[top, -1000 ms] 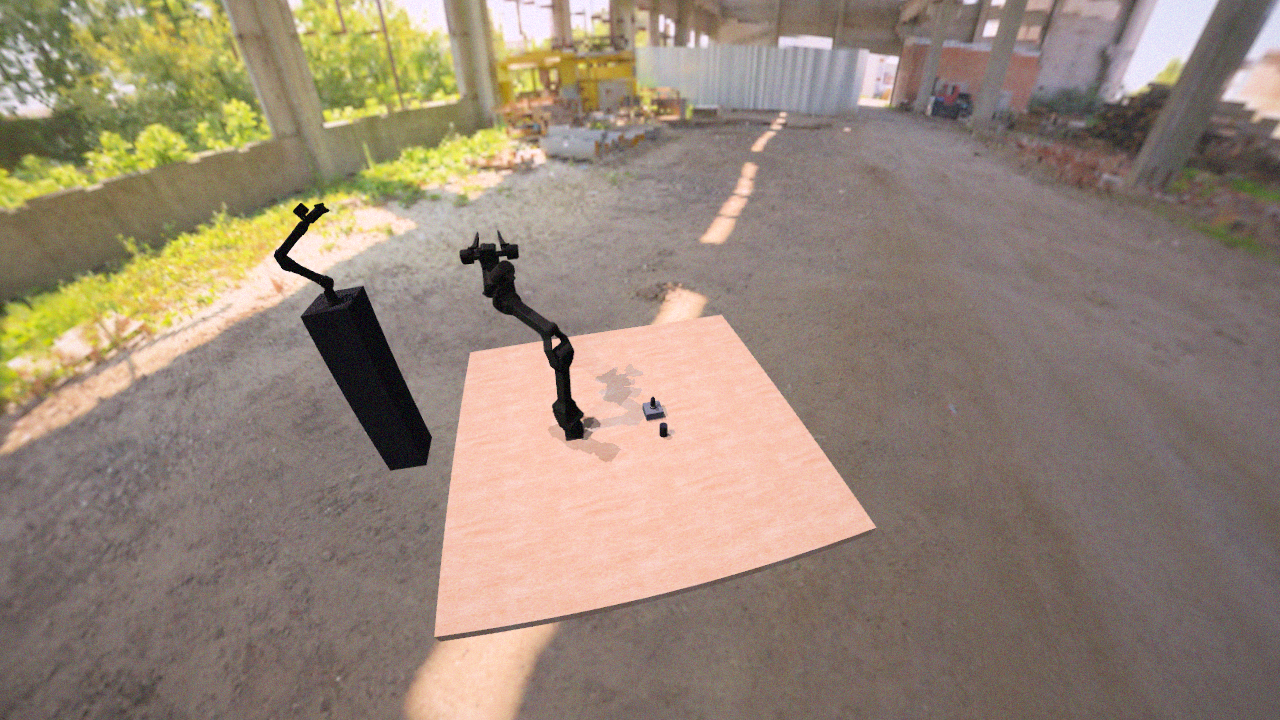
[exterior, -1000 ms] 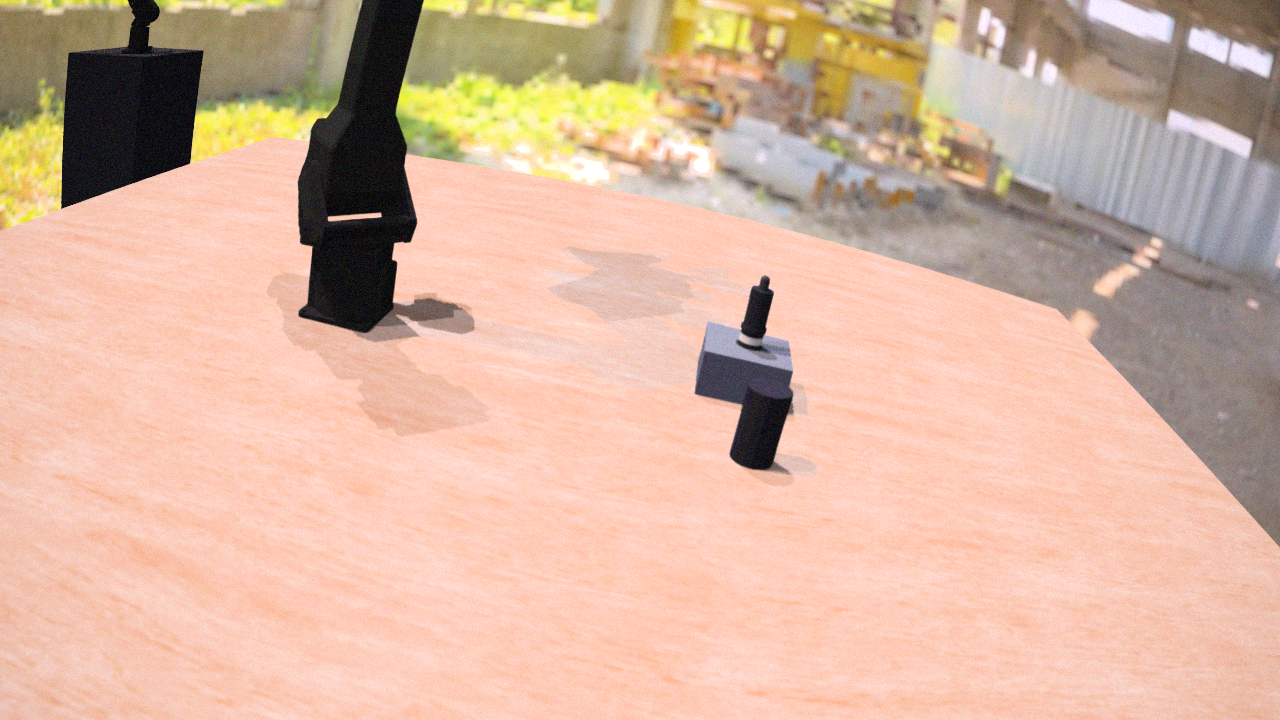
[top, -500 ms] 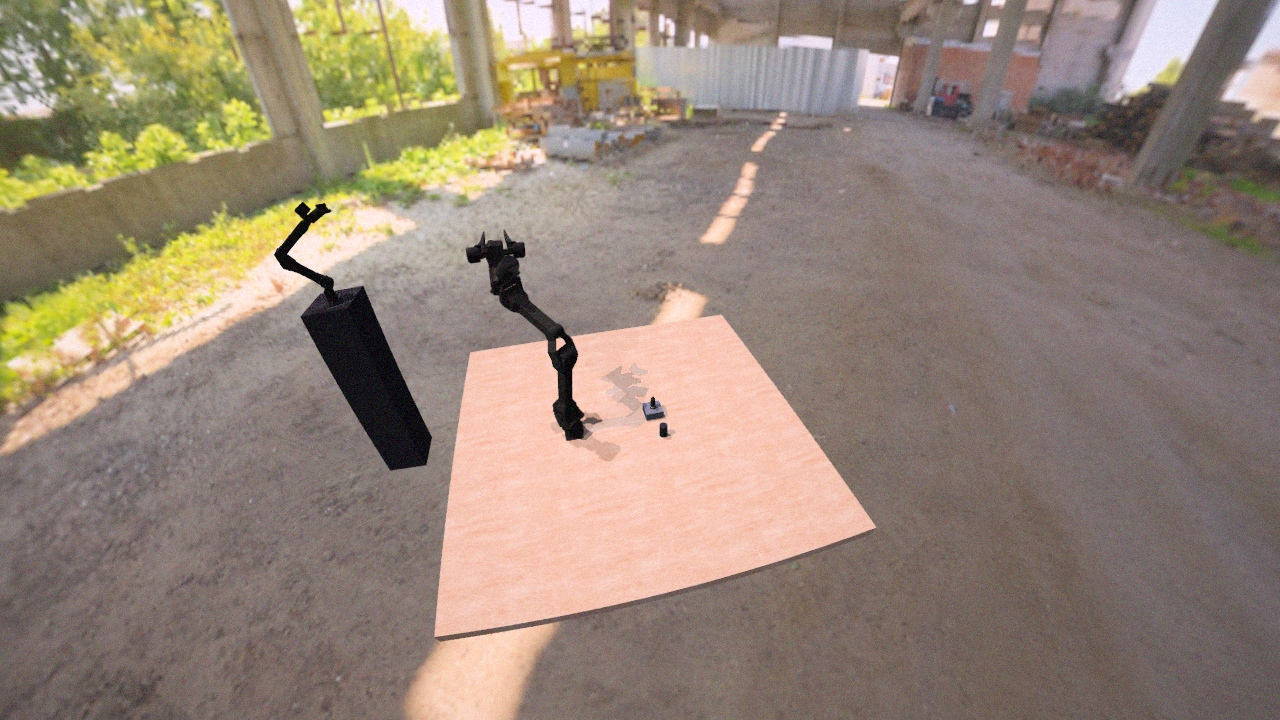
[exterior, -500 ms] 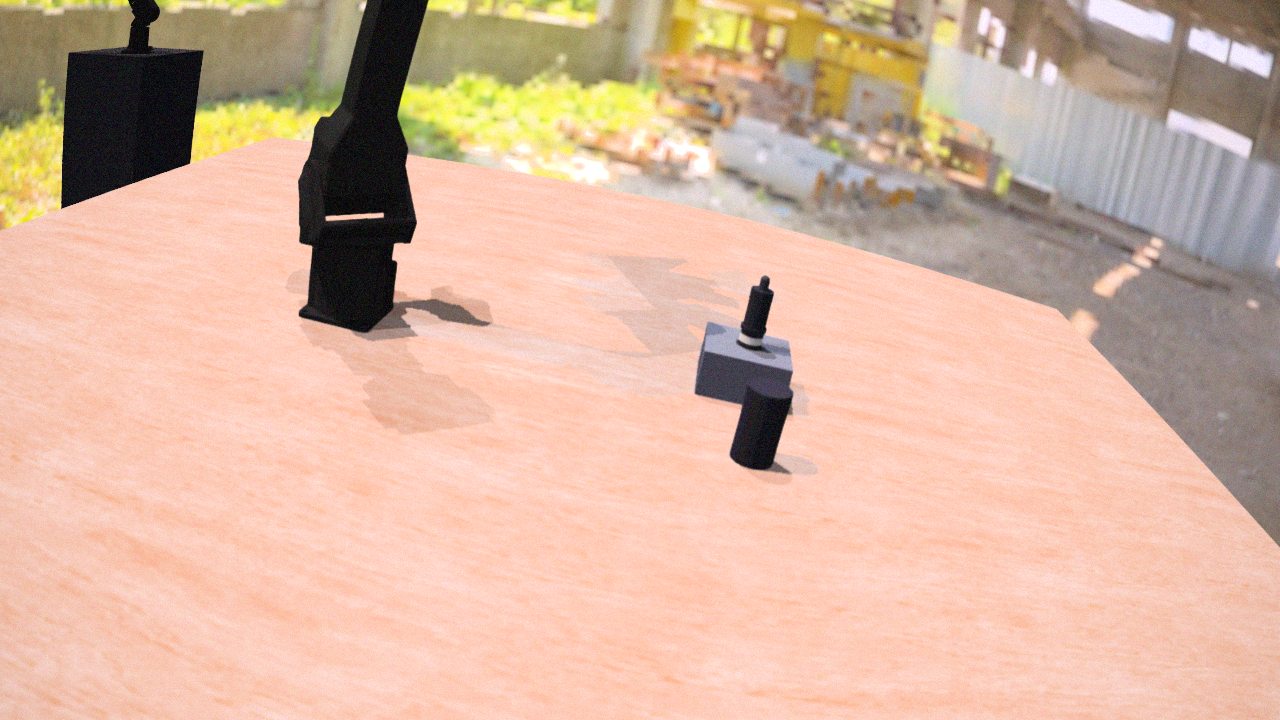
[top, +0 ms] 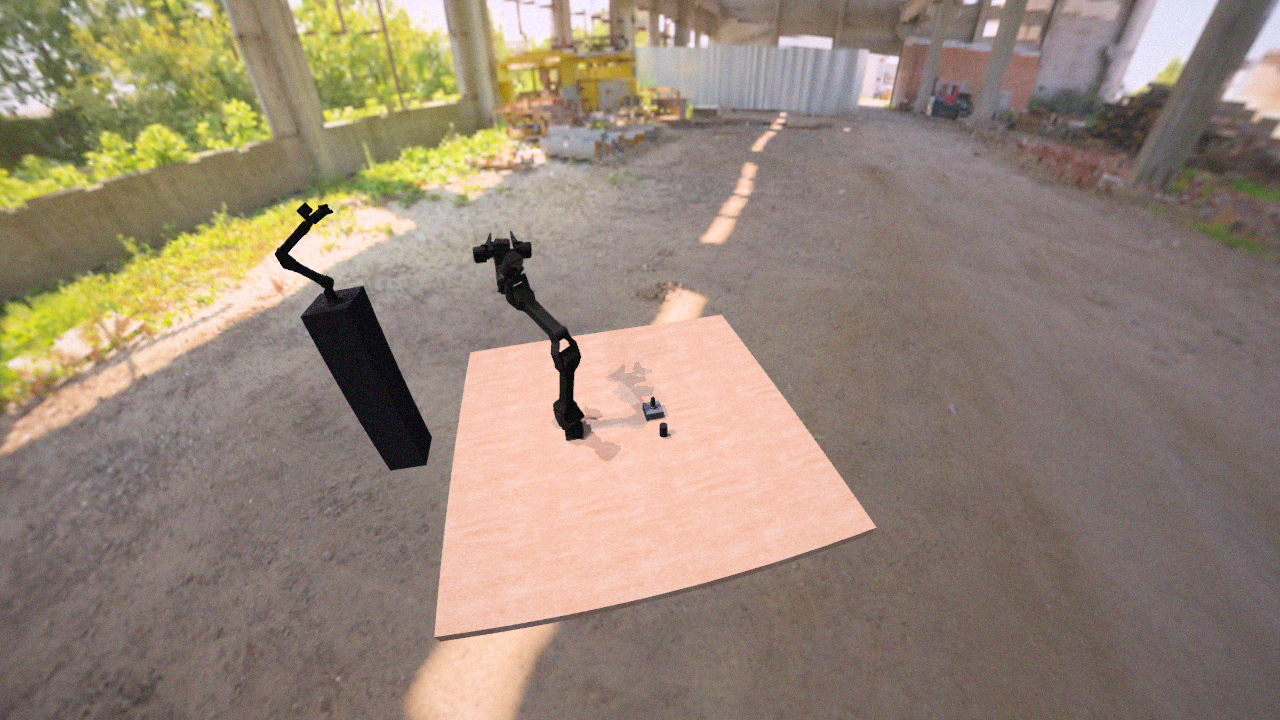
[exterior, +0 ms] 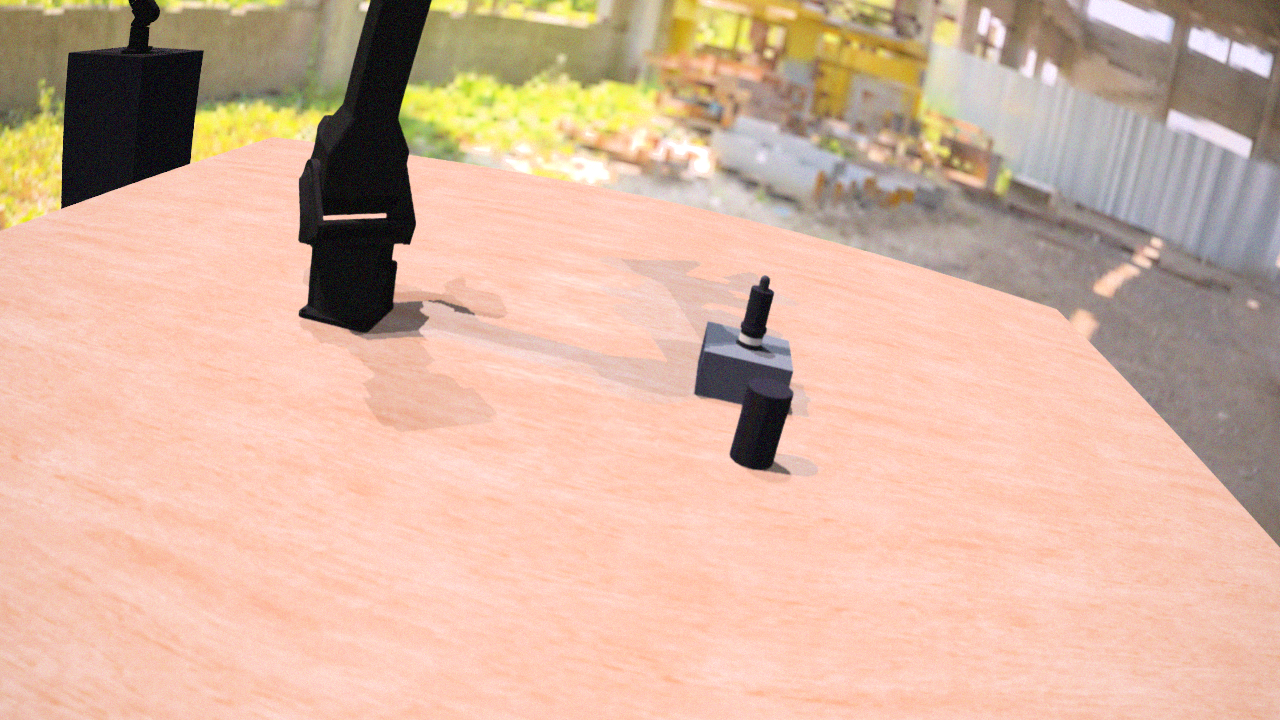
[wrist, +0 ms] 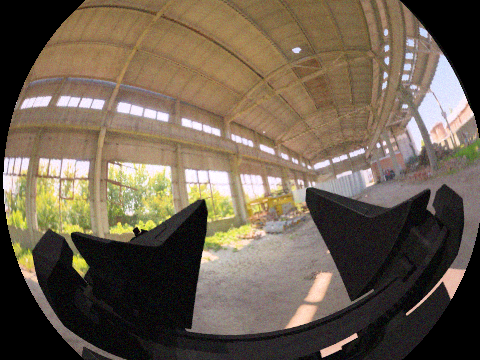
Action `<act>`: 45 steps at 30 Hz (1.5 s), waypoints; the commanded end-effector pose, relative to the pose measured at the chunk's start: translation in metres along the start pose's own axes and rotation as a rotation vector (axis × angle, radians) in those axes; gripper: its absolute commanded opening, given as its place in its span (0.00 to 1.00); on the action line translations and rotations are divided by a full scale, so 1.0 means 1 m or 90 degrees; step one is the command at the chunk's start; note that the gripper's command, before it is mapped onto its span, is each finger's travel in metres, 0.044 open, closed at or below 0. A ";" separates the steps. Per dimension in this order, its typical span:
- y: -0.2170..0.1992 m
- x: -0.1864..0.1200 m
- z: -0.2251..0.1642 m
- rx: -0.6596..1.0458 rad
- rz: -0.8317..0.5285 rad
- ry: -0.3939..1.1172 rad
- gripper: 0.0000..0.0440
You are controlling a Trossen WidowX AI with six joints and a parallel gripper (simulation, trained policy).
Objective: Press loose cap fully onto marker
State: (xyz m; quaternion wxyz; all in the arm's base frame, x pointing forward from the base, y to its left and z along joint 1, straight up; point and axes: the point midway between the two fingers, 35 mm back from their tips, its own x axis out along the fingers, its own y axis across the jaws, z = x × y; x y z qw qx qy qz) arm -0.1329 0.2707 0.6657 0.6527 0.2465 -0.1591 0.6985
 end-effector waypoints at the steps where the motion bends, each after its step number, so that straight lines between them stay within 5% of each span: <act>1: -0.007 -0.002 0.001 0.008 0.001 0.011 0.72; 45: -0.069 -0.019 -0.040 0.045 -0.064 0.179 0.73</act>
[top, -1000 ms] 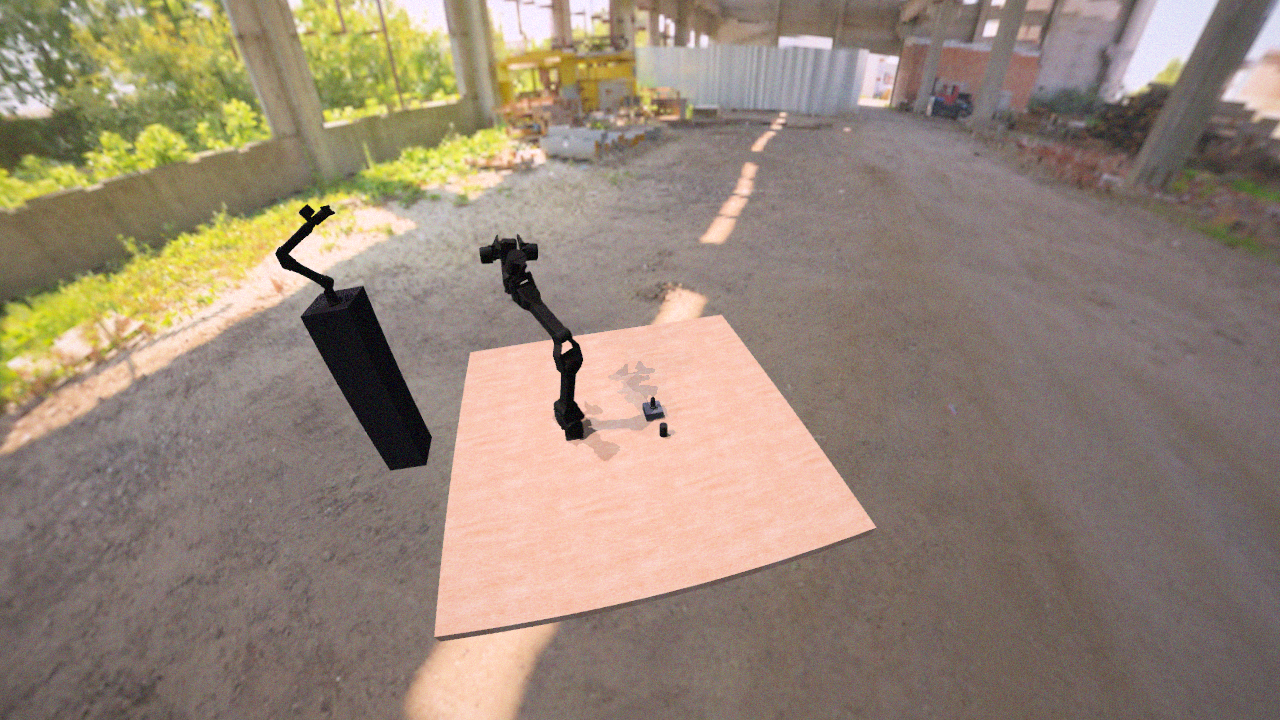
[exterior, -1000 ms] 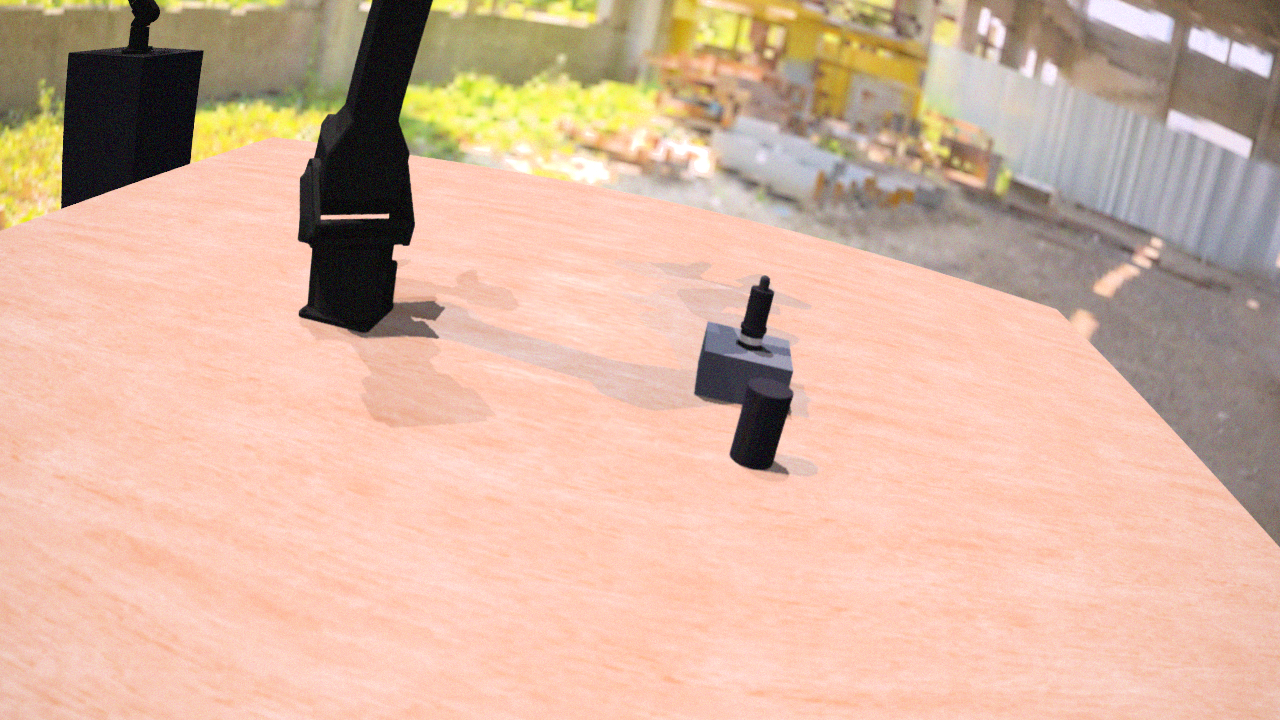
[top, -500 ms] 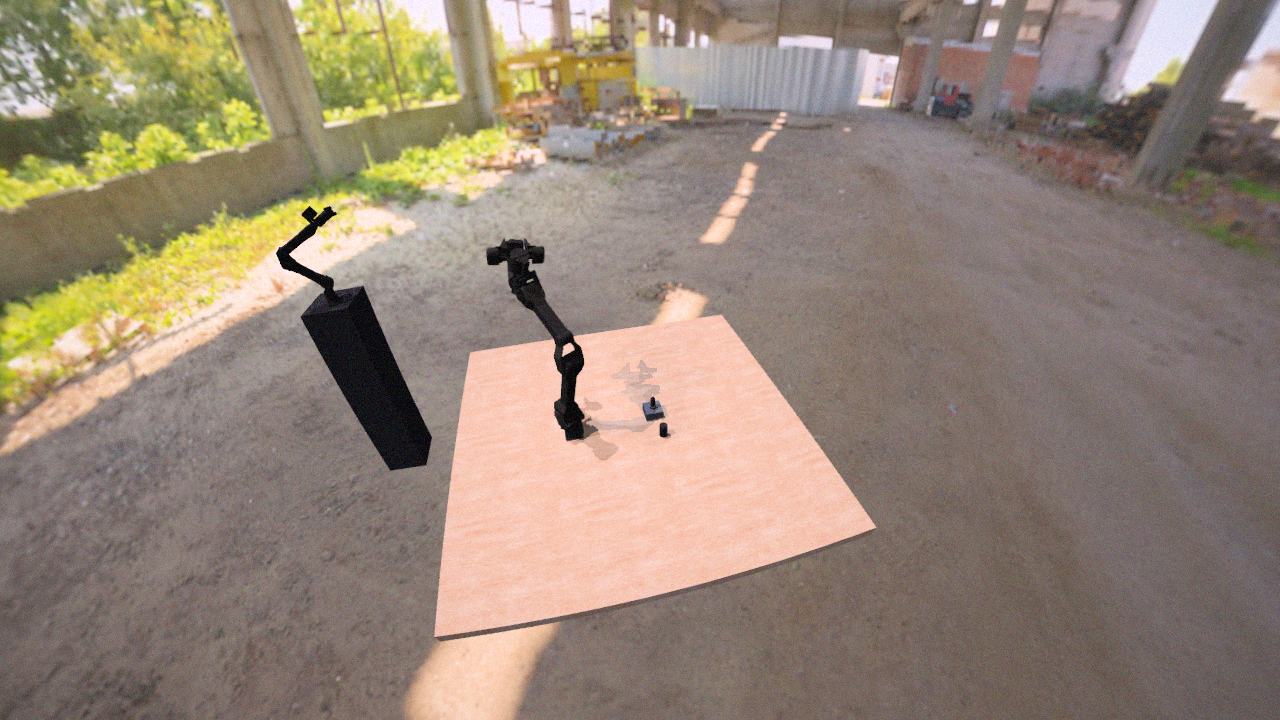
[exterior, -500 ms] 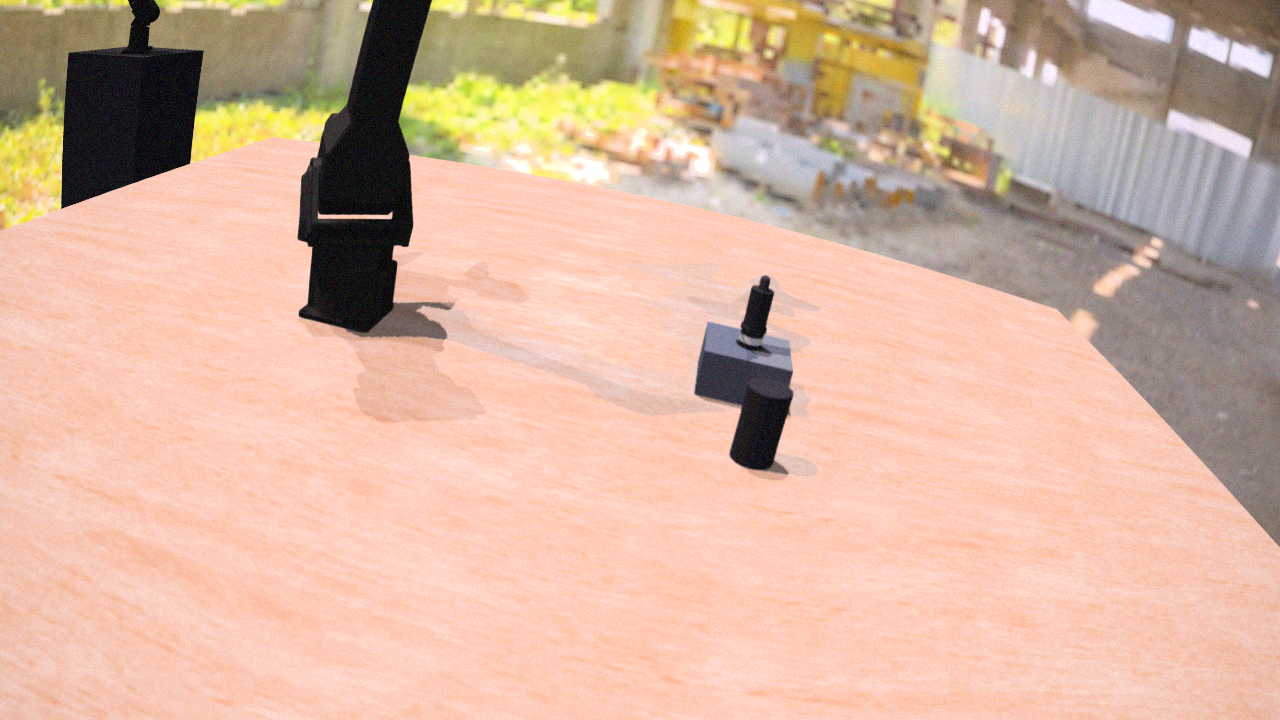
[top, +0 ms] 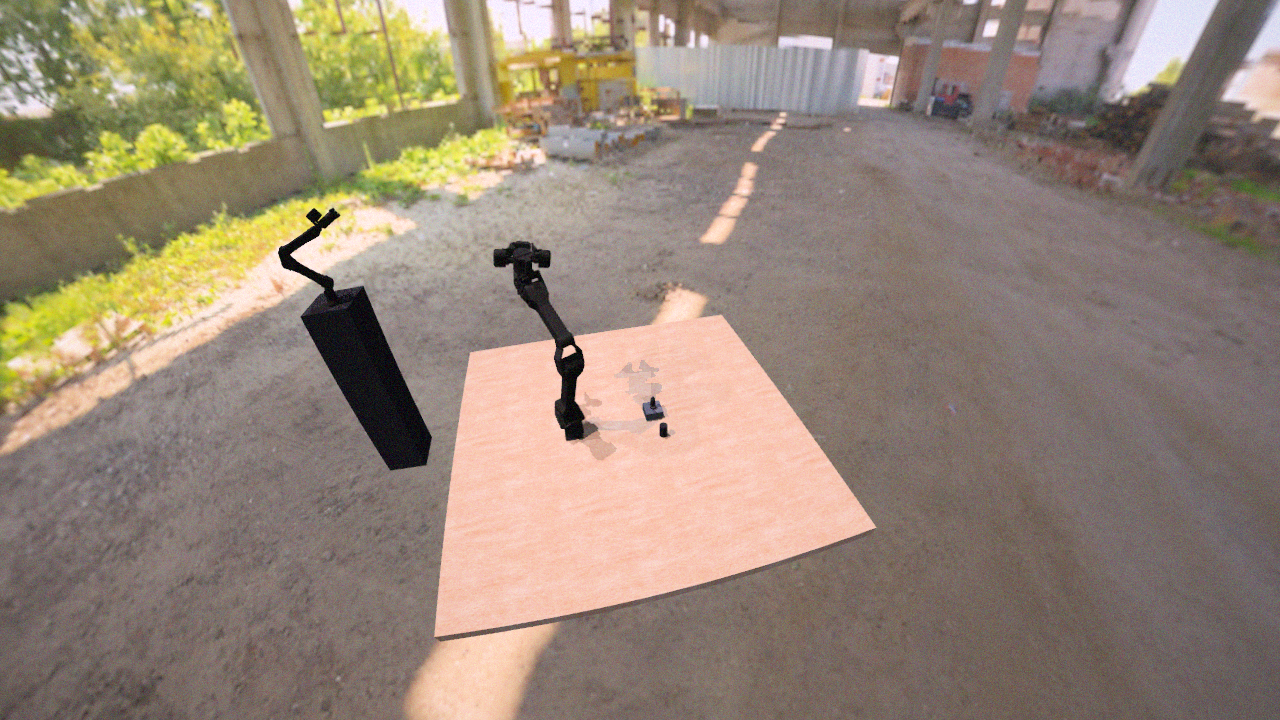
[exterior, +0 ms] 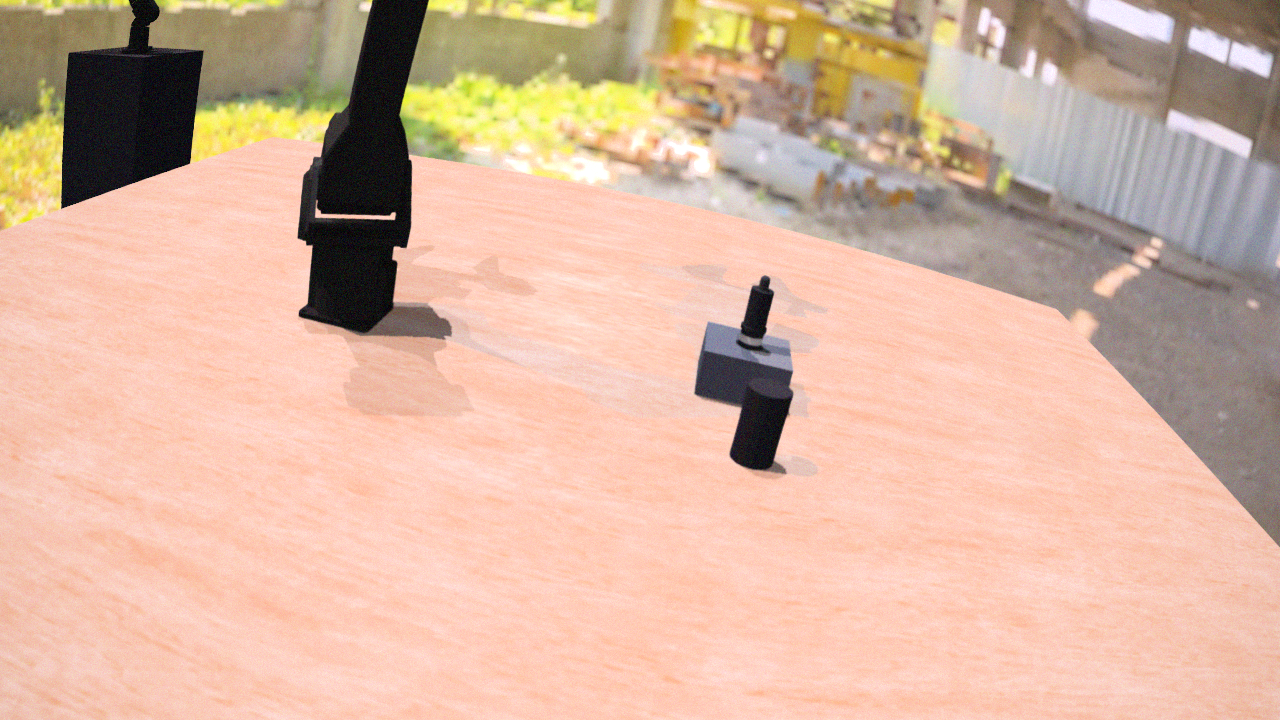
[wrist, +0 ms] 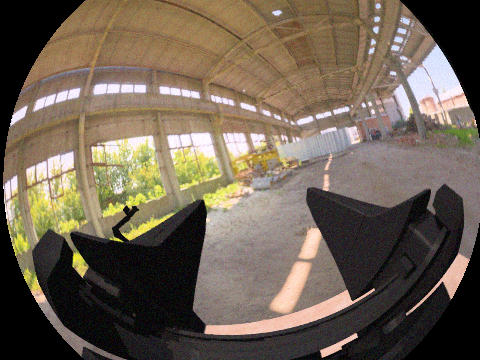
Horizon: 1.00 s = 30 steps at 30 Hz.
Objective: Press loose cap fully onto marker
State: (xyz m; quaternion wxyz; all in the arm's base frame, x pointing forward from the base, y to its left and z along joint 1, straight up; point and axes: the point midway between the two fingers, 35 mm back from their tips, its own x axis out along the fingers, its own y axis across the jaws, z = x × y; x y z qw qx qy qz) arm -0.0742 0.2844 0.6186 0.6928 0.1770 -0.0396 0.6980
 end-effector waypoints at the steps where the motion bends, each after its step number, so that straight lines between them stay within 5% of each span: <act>1: -0.007 -0.002 -0.003 0.010 -0.006 0.013 0.73; 30: -0.056 -0.005 -0.039 0.057 -0.095 0.120 0.74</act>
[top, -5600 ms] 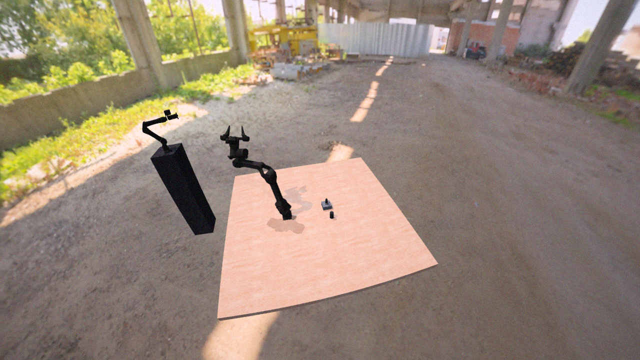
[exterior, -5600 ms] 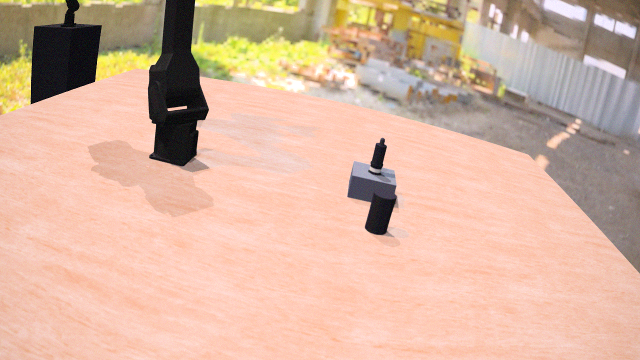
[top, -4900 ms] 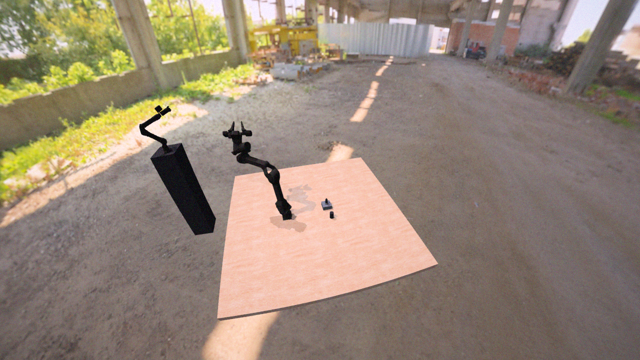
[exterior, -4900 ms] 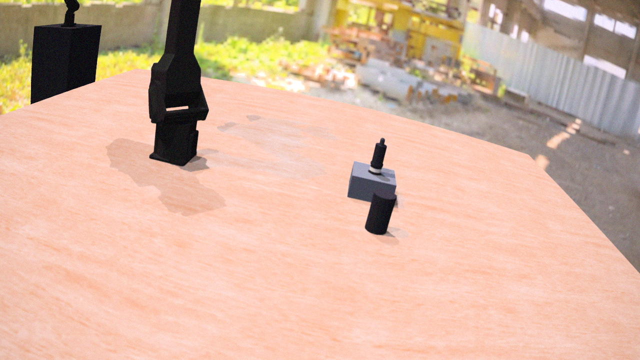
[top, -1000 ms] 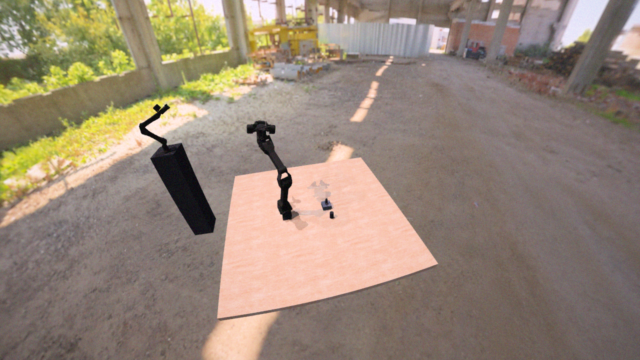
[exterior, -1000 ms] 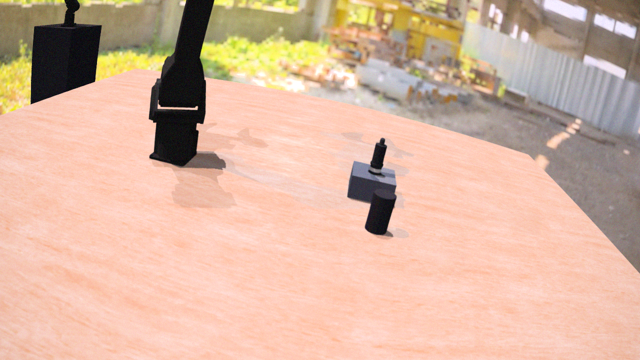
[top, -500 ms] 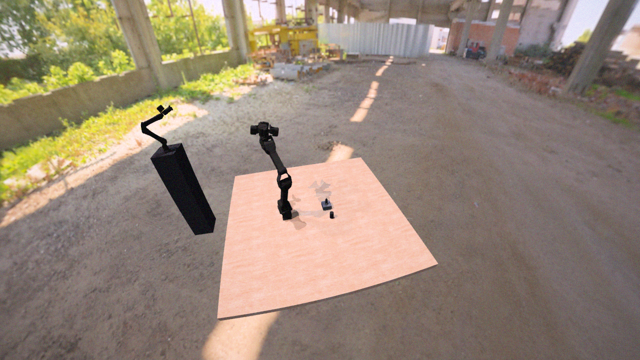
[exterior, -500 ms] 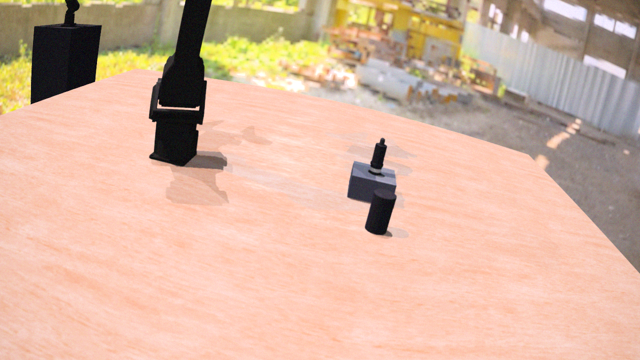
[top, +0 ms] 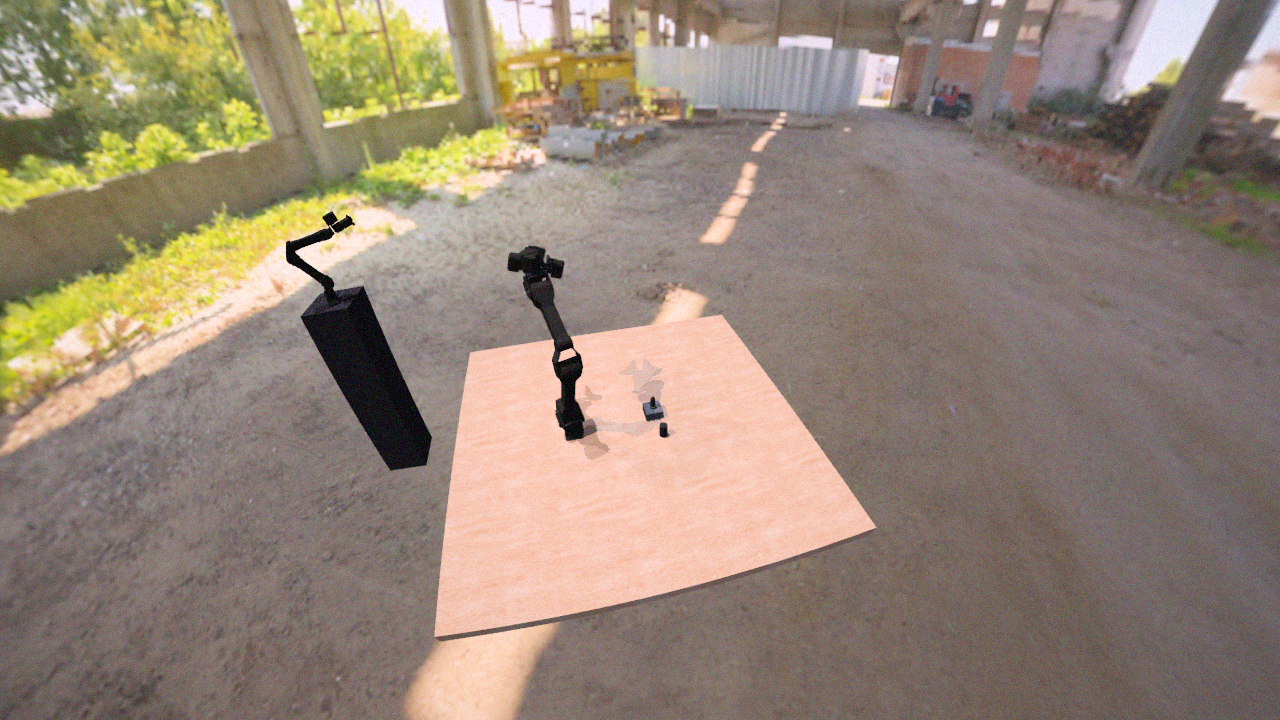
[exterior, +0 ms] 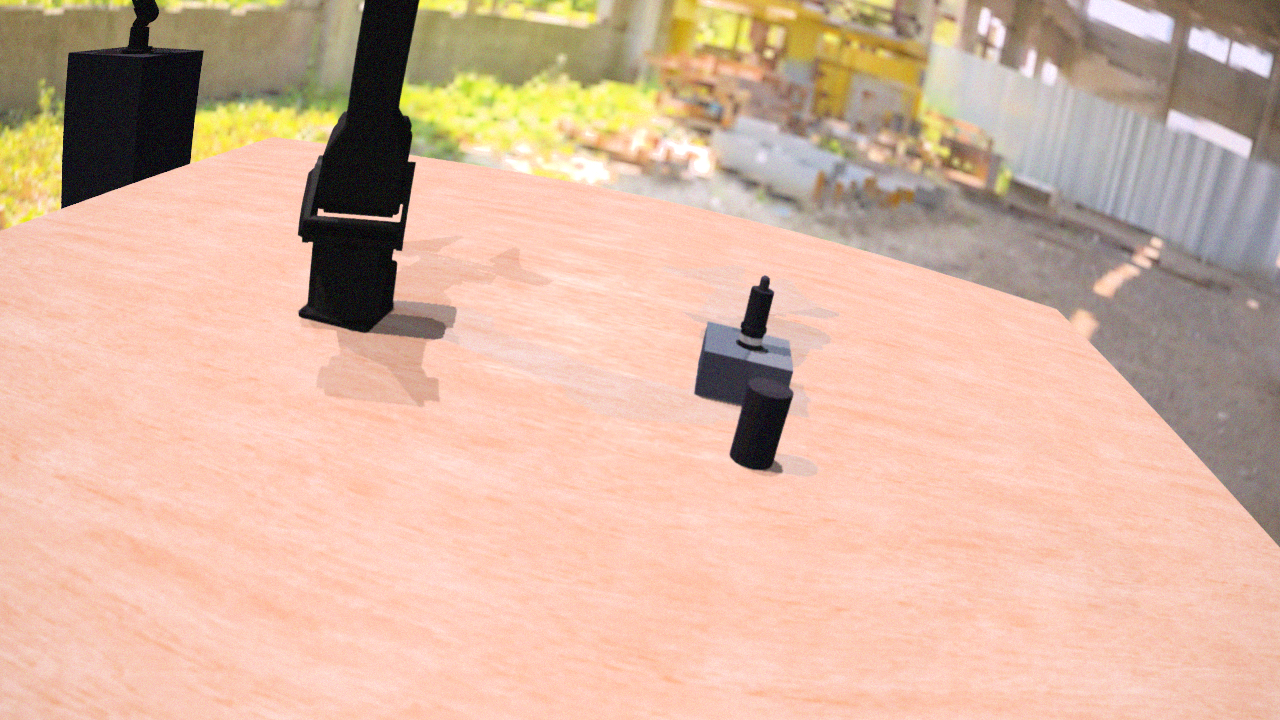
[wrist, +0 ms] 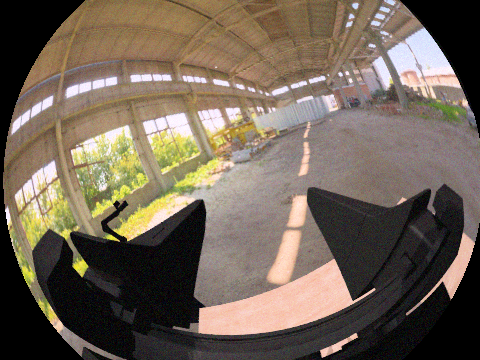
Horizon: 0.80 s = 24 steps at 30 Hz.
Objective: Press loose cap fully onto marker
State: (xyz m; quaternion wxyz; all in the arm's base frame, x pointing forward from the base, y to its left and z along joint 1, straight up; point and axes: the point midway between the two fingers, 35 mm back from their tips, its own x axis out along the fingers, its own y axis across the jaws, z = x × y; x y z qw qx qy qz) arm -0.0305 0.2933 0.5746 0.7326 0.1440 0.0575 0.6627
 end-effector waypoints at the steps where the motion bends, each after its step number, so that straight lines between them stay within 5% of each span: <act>1: -0.007 0.001 -0.005 0.012 -0.011 0.015 0.74; 24: -0.053 0.005 -0.031 0.069 -0.103 0.091 0.75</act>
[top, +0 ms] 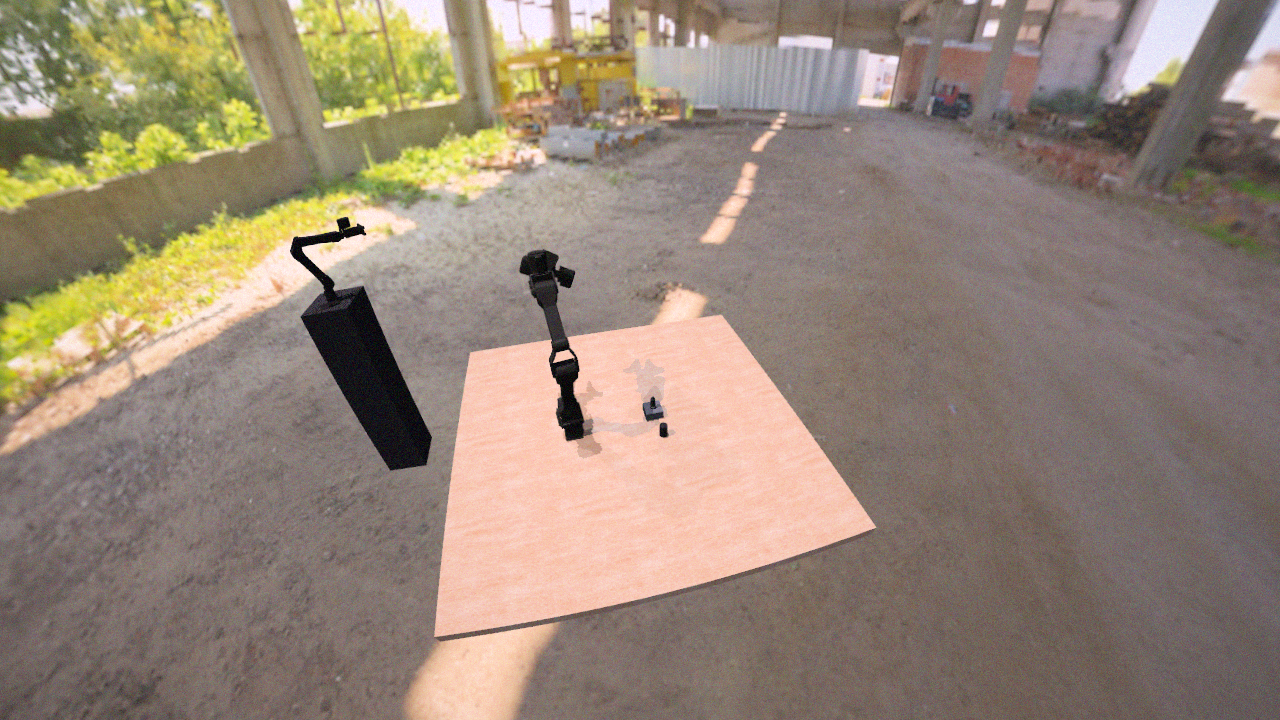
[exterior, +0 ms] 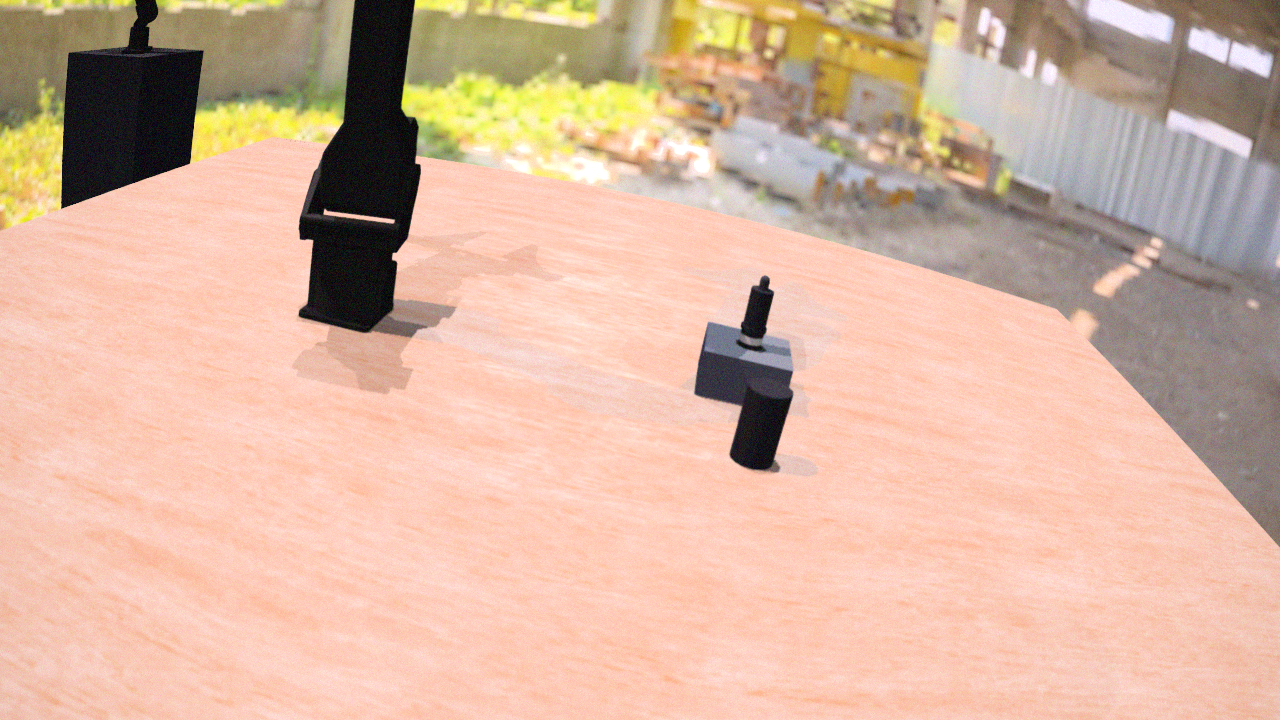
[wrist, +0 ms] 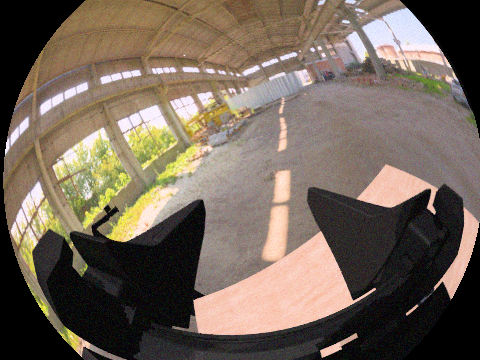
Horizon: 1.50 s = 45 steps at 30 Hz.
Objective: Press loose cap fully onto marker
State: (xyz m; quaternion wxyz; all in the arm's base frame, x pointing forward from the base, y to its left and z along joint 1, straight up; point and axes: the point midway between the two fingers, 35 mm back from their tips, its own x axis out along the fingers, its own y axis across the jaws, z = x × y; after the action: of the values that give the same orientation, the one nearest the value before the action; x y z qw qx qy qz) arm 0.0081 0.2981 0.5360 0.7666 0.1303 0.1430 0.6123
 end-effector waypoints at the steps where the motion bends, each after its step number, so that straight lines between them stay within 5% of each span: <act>1: -0.008 0.002 -0.004 0.015 -0.015 0.014 0.75; 45: -0.105 0.015 -0.038 0.181 -0.220 0.122 0.76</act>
State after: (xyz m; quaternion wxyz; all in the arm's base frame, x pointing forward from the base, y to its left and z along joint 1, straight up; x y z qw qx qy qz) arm 0.0867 0.2914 0.4656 0.8164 0.1477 0.3061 0.4668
